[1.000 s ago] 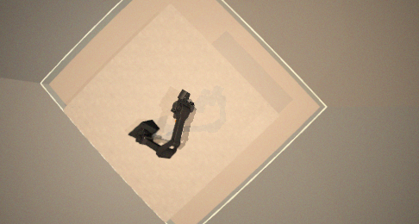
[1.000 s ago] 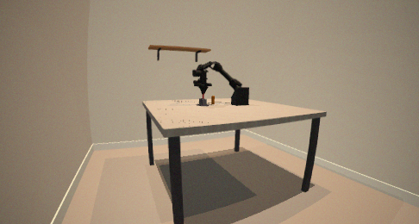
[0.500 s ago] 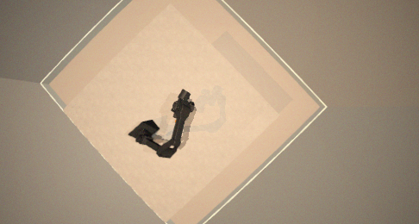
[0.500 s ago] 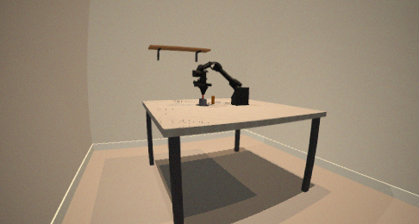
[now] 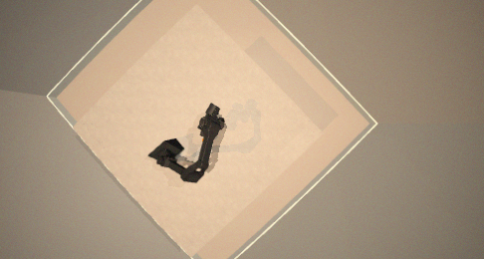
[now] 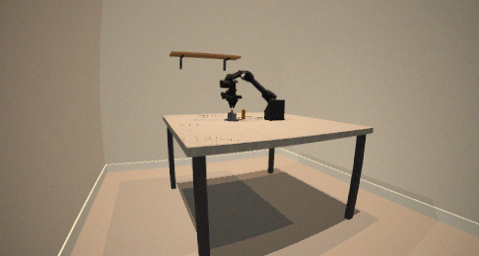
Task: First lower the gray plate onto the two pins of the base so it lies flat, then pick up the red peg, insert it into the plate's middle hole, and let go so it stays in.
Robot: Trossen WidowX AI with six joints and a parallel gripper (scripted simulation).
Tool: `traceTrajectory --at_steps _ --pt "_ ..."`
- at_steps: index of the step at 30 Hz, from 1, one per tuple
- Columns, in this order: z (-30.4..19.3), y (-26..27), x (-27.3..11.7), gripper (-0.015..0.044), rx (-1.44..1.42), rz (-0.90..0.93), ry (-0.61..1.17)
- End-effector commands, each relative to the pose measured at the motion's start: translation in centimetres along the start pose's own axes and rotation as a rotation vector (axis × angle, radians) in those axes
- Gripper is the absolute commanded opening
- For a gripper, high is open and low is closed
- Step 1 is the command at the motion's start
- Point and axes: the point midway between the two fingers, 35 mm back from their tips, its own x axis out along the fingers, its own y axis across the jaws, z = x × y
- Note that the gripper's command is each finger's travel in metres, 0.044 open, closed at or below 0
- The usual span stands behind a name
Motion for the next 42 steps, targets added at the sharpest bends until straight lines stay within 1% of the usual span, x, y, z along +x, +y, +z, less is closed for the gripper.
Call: traceTrajectory --at_steps 1,42 --pt "0.0 0.0 0.0 0.015 0.0 0.0 0.0" --pt "-0.1 -0.2 -2.3 0.015 -0.005 -0.001 -0.006"
